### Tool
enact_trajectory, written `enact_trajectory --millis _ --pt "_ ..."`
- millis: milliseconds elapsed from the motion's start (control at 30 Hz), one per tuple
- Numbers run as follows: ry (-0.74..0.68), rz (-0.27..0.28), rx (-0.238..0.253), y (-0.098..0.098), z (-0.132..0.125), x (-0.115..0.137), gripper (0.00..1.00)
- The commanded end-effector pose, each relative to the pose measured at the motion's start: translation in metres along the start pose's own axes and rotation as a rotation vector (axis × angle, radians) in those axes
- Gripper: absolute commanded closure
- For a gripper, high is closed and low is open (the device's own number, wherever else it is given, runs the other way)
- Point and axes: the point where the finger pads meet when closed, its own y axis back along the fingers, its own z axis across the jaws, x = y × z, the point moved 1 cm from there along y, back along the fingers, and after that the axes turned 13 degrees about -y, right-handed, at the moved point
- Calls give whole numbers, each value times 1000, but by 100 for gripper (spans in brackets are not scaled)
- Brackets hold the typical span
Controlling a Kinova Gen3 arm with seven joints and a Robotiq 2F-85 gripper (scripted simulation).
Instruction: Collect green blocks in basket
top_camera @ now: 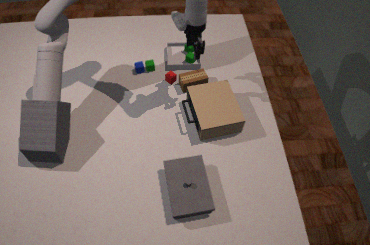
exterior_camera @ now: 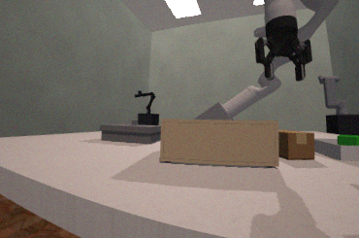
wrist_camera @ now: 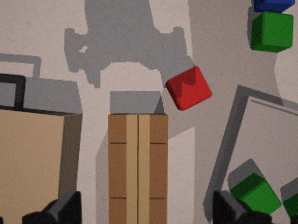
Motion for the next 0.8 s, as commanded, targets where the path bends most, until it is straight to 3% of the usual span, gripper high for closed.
enact_trajectory --millis 0,167,233,500,767 --pt "-12 -3 1 4 16 19 17" --pt "-39 -3 2 7 52 70 17" --pt "-39 -3 2 7 52 70 17" --pt "-78 -3 1 1 97 150 17" --pt "-84 -2 1 -1 103 163 17"
